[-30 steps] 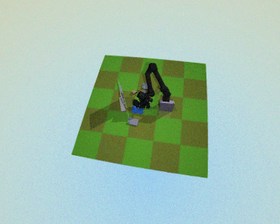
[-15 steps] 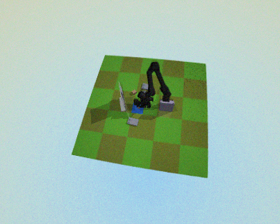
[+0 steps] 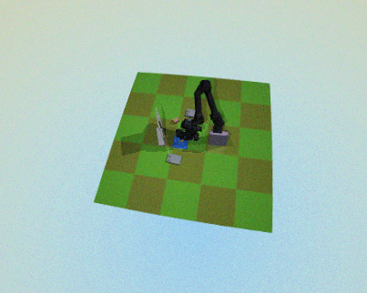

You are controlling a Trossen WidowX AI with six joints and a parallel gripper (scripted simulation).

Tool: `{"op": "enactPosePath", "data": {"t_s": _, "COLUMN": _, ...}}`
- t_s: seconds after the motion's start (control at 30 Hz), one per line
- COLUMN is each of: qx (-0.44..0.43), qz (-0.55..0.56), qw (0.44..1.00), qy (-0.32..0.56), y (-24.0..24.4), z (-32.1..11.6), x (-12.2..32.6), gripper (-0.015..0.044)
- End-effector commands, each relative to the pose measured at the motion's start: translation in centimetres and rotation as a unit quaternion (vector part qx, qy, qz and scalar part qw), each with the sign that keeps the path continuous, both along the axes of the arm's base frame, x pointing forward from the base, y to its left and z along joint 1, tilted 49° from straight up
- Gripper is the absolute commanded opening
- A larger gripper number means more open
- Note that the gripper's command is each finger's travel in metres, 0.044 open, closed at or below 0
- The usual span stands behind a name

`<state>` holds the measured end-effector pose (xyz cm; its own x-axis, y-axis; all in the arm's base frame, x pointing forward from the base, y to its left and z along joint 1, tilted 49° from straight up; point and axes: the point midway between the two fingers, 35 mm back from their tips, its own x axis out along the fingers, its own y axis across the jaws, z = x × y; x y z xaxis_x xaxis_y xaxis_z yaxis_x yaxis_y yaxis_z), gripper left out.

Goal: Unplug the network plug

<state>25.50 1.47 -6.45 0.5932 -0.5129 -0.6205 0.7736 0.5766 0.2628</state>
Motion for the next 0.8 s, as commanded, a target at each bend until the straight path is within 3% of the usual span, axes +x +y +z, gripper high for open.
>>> {"op": "enactPosePath", "data": {"t_s": 0.0, "qx": 0.003, "qz": -0.001, "qw": 1.000, "qy": -0.005, "y": 0.5, "z": 0.4, "x": 0.2, "gripper": 0.0156}}
{"op": "enactPosePath", "data": {"t_s": 0.77, "qx": 0.005, "qz": -0.002, "qw": 1.000, "qy": -0.002, "y": 2.4, "z": 1.6, "x": 0.3, "gripper": 0.0156}}
